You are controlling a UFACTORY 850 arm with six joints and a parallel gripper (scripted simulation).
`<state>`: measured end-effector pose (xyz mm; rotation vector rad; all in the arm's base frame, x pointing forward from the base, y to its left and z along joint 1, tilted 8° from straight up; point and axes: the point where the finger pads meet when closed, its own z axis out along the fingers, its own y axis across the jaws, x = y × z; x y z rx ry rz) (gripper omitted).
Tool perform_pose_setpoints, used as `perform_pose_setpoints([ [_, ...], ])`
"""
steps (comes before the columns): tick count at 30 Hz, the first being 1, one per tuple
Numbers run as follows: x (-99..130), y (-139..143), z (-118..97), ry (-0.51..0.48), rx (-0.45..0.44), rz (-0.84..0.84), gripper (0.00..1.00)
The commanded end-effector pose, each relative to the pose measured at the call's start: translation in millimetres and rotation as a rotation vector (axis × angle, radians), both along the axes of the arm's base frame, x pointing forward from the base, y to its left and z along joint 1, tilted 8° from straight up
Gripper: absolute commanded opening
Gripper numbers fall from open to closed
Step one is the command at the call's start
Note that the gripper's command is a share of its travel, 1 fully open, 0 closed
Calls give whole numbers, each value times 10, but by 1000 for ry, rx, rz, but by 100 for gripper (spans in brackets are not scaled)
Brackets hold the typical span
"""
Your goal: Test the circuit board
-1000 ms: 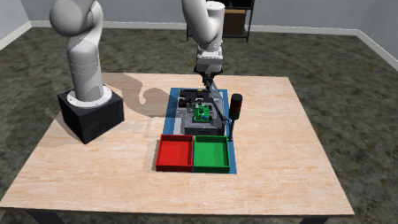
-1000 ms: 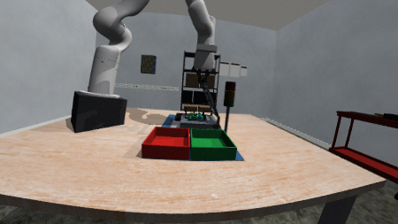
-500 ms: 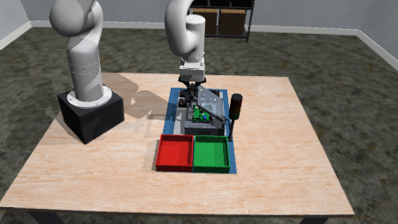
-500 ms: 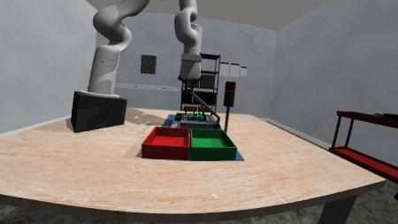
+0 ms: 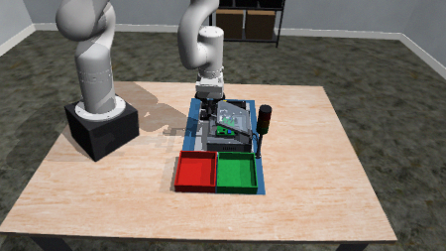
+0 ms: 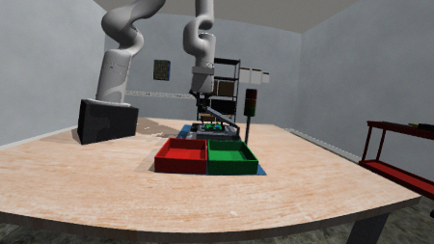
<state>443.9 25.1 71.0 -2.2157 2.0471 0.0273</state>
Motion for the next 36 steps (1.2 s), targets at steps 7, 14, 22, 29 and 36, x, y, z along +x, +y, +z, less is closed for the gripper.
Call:
perform_pose_setpoints([
  [7,-50,19,-187,-13,14,1,0],
  [14,-64,28,-252,-14,15,1,0],
  [22,-85,35,-352,-13,14,1,0],
  [29,-92,43,-409,-13,15,1,0],
  [36,-101,48,-482,-13,14,1,0],
])
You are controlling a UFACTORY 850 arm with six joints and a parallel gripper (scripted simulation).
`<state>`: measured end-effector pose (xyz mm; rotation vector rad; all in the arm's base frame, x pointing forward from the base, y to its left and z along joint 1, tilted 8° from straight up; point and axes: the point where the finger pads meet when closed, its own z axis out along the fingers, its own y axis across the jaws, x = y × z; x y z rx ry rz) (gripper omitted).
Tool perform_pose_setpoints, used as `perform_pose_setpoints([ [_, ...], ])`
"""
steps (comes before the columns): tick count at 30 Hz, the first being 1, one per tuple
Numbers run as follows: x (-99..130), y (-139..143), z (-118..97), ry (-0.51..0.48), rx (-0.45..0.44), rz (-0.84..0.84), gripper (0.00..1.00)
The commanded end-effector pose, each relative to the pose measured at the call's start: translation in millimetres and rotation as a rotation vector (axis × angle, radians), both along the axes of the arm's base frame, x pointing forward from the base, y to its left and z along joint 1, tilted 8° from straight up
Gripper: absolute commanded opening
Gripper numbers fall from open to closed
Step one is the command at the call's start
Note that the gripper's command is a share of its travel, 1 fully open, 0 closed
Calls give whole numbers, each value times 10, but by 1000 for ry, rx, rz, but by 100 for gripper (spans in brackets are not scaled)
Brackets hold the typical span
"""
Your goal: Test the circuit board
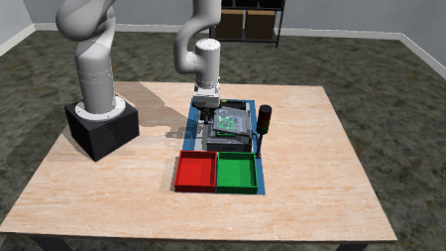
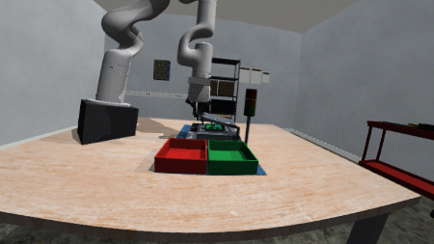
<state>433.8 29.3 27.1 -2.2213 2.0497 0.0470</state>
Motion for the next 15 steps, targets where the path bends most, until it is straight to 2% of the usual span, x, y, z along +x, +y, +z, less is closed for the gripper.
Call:
perform_pose_setpoints([
  [1,-2,7,-53,-27,10,-1,0],
  [15,-7,22,-170,-27,10,-1,0],
])
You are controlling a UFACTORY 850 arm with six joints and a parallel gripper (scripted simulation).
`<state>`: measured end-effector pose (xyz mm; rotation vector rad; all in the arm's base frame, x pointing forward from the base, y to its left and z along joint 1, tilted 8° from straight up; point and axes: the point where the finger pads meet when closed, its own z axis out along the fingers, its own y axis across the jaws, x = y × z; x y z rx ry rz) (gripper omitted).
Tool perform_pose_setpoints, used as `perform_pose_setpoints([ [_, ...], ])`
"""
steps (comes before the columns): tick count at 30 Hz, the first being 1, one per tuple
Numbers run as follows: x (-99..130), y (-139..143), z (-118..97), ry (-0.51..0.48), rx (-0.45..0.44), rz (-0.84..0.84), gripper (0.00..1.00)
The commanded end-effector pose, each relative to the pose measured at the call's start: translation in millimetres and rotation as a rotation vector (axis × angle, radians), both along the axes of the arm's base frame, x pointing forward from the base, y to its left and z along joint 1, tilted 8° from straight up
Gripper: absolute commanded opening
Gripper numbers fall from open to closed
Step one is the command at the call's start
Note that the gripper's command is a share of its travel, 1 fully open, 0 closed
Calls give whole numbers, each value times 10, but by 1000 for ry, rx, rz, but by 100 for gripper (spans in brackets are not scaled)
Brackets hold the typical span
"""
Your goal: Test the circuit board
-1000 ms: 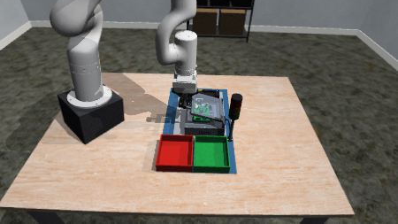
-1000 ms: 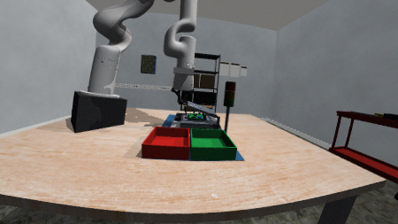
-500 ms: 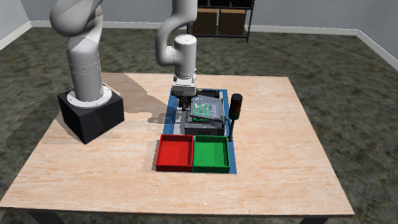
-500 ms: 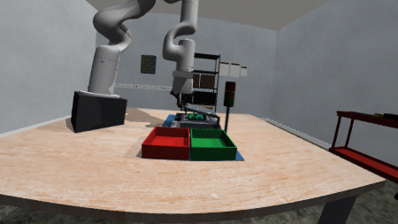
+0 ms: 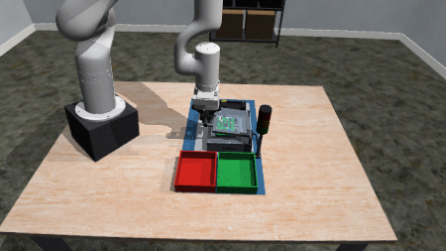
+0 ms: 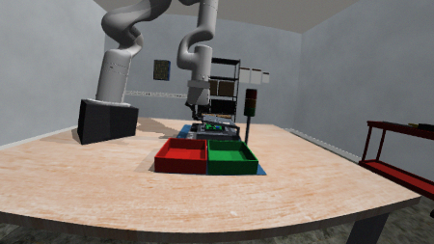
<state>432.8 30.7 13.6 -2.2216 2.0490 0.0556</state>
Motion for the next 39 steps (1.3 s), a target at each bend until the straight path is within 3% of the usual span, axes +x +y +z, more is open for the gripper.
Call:
perform_pose_setpoints([
  [1,4,8,-43,-31,6,-2,0],
  [39,9,27,-220,-31,6,-2,0],
])
